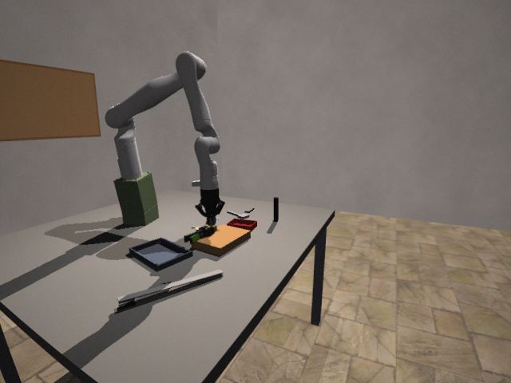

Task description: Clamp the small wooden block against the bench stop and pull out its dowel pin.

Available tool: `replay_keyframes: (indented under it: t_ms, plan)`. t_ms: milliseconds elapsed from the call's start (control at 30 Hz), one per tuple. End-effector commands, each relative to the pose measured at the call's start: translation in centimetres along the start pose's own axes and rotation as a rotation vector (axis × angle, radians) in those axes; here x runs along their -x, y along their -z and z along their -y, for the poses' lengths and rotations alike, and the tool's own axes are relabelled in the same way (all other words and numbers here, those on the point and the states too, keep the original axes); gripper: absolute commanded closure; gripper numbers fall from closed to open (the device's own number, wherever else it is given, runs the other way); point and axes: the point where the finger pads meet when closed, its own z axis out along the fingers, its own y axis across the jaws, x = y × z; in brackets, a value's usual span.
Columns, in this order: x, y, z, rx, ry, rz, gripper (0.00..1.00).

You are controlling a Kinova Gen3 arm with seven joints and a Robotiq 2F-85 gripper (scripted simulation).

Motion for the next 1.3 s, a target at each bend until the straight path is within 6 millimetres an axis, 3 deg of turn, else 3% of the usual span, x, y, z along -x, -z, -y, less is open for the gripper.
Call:
replay_keyframes:
  t_ms: [0,900,1267]
  plan:
    - [0.11,0.15,-0.09,0.002,-0.036,0.003,0.90]
    - [0.12,0.19,-0.09,0.002,-0.309,0.002,0.90]
    - [0.11,0.24,-0.09,0.002,-0.233,0.002,0.90]
